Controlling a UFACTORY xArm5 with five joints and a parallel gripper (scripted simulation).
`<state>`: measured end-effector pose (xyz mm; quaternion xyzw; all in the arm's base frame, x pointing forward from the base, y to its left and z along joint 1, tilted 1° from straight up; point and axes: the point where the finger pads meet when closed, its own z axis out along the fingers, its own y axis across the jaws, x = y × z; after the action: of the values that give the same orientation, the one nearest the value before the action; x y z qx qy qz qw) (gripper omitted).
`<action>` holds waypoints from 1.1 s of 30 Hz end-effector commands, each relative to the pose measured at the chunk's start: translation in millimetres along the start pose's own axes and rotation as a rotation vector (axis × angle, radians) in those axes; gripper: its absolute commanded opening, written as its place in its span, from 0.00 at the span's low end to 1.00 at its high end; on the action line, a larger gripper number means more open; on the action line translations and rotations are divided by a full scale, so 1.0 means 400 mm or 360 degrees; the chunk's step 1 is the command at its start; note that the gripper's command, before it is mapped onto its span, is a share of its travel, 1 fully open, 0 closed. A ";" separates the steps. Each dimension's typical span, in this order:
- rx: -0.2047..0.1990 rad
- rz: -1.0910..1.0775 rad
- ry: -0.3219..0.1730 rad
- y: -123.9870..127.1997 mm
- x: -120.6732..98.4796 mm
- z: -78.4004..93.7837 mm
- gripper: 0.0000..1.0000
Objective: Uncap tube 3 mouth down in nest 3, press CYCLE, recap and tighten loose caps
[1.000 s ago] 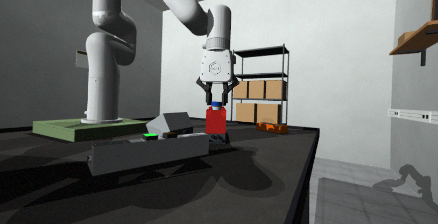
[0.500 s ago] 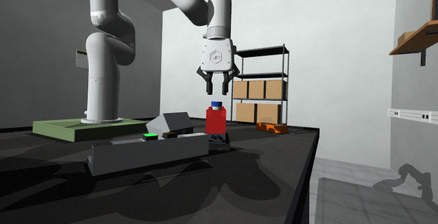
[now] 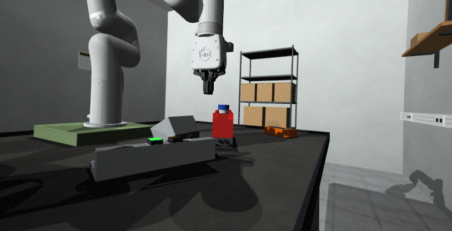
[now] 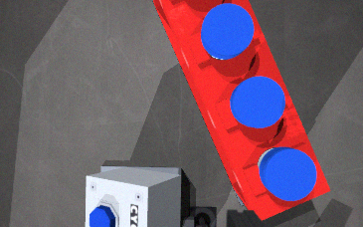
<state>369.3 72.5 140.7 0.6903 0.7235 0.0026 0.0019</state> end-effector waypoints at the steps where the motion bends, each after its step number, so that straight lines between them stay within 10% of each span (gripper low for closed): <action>1: -0.0018 0.0013 -0.0005 -0.021 -0.017 -0.009 0.00; 21: -0.0017 0.0013 -0.0006 -0.249 -0.178 0.129 0.00; 33: -0.0017 0.0013 -0.0006 -0.248 -0.178 0.144 0.00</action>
<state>273.5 -3.0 87.3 0.6932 0.7207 0.0054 0.0057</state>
